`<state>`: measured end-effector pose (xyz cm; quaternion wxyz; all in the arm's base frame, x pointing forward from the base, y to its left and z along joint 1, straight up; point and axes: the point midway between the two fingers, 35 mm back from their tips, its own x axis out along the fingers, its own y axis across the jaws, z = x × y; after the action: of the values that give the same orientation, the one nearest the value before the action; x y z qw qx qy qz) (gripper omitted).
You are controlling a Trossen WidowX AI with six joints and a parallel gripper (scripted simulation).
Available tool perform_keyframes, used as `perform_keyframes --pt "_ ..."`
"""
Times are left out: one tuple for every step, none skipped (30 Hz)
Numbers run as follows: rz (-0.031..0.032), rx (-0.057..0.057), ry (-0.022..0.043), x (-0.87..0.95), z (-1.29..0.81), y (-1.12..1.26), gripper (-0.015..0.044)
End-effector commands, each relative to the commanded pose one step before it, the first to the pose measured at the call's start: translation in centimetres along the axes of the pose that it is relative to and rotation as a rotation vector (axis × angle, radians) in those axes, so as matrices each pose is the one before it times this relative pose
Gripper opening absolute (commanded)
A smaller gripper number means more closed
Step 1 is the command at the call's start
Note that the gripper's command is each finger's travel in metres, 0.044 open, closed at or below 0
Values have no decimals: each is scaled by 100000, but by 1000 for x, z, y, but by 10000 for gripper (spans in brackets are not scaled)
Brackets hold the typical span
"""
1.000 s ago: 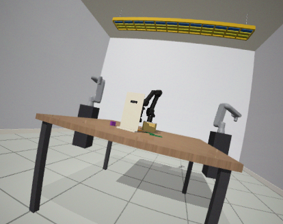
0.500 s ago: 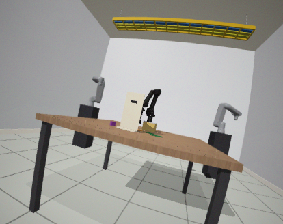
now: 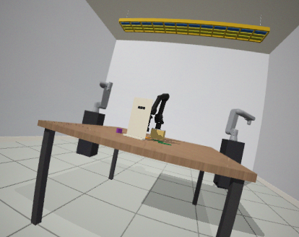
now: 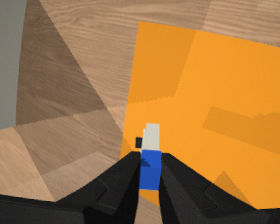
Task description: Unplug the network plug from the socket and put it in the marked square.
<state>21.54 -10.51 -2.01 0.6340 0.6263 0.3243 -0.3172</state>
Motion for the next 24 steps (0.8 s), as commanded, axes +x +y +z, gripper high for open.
perform_keyframes --pt "-816 -155 204 325 -165 -542 0" --pt "-3 0 1 59 -6 -50 0" --pt "-3 0 1 59 -6 -51 0" --pt "-3 0 1 58 -7 -51 0" --pt "-3 0 1 58 -7 -51 0" --pt "-3 0 1 57 -7 -51 0" --pt "-3 0 1 57 -8 -51 0" --pt "-3 0 1 56 -8 -51 0" --pt "-3 0 1 56 -8 -52 0" --pt "-4 0 1 55 -9 -52 0" --pt "-4 0 1 55 -9 -52 0" --pt "-4 1 1 55 -9 -52 0" --pt "-4 1 1 54 -10 -52 0" --pt "-4 1 1 54 -10 -52 0" --pt "-4 1 1 53 -10 -52 0" --pt "-4 1 1 53 -11 -53 0" --pt "-4 1 1 52 -11 -53 0" --pt "-4 1 1 52 -11 -53 0" --pt "-4 1 1 51 -12 -53 0" --pt "-4 1 1 51 -12 -53 0" --pt "-4 1 1 50 -12 -53 0" --pt "-4 1 1 50 -13 -53 0" --pt "-4 1 1 49 -13 -53 0" --pt "-4 1 1 49 -13 -53 0"
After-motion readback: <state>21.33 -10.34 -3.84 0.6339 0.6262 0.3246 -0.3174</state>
